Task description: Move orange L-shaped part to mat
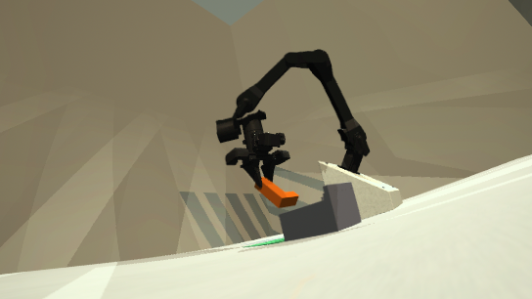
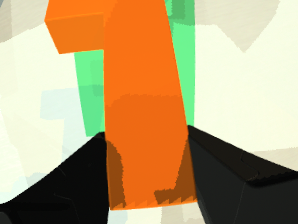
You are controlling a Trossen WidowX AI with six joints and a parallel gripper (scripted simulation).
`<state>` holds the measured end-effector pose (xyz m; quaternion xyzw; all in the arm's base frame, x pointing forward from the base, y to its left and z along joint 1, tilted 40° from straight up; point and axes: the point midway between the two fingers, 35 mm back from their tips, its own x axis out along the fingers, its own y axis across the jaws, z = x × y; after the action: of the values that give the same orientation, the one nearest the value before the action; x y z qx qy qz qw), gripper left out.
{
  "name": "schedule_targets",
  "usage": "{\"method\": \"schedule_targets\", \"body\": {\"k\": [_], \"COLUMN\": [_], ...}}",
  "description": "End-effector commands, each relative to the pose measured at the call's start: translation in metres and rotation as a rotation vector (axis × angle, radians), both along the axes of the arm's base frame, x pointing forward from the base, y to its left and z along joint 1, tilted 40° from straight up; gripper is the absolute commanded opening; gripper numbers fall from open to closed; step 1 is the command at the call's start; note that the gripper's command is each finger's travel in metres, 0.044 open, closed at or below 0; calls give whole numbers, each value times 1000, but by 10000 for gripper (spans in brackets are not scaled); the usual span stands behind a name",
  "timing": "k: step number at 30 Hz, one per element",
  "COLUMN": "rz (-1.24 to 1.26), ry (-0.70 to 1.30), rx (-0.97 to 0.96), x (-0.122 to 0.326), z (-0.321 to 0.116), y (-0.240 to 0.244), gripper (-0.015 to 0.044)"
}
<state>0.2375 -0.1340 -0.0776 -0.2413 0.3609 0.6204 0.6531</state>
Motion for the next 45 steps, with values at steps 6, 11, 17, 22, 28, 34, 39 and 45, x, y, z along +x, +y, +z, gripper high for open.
{"method": "schedule_targets", "body": {"k": [6,11,17,22,28,34,39,45], "rz": [0,0,0,0,0,0,0,0], "ry": [-8,-8,-8,-8,-8,-8,-9,-9], "rx": [-10,-10,-10,-10,-9,-9,-9,-8], "x": [-1,-1,-2,-2,-2,-2,-2,-3], "z": [-11,-16,-23,-29,-36,-44,-50,-57], "y": [-17,-13,-7,-2,4,10,15,21], "gripper": [0,0,0,0,0,0,0,0]}}
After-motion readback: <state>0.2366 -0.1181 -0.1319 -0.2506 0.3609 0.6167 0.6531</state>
